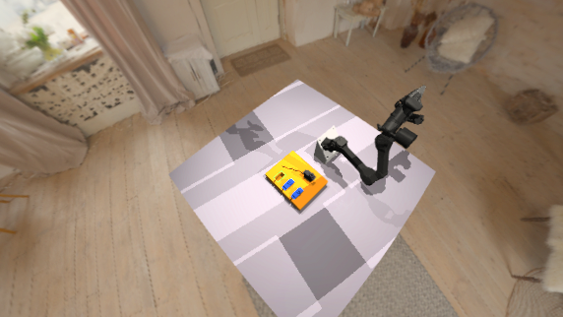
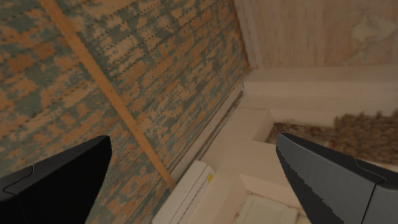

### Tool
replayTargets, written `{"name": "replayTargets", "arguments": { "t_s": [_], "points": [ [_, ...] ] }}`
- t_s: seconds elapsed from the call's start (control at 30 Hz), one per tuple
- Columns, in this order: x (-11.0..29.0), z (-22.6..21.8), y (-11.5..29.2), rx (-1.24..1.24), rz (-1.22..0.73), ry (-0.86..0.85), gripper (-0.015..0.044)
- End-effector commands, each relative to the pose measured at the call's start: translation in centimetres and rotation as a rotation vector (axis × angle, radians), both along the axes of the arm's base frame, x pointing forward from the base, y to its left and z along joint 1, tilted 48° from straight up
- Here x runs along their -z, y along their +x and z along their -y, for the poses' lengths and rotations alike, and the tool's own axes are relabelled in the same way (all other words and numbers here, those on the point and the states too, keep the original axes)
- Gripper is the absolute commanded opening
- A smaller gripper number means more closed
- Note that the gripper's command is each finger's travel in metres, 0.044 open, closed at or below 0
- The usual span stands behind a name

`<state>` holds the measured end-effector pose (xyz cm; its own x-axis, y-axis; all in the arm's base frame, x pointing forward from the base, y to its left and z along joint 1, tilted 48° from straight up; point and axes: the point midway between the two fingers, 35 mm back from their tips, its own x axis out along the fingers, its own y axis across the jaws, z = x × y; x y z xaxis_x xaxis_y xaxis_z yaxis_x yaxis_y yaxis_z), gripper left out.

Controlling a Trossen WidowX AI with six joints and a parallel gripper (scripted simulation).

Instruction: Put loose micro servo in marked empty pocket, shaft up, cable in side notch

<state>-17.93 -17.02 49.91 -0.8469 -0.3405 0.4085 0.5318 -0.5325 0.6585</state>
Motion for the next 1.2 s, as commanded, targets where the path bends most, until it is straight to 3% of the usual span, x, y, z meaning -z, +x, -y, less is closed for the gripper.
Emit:
{"name": "replayTargets", "arguments": {
  "t_s": [0.0, 0.5, 1.17],
  "points": [
    [0.0, 0.0, 0.0, -0.001, 0.0, 0.001, 0.0426],
    [3.3, 6.3, 1.9, -0.208, 0.027, 0.178, 0.044],
    [12.4, 16.2, 9.6, -0.643, 0.094, 0.543, 0.044]
  ]
}}
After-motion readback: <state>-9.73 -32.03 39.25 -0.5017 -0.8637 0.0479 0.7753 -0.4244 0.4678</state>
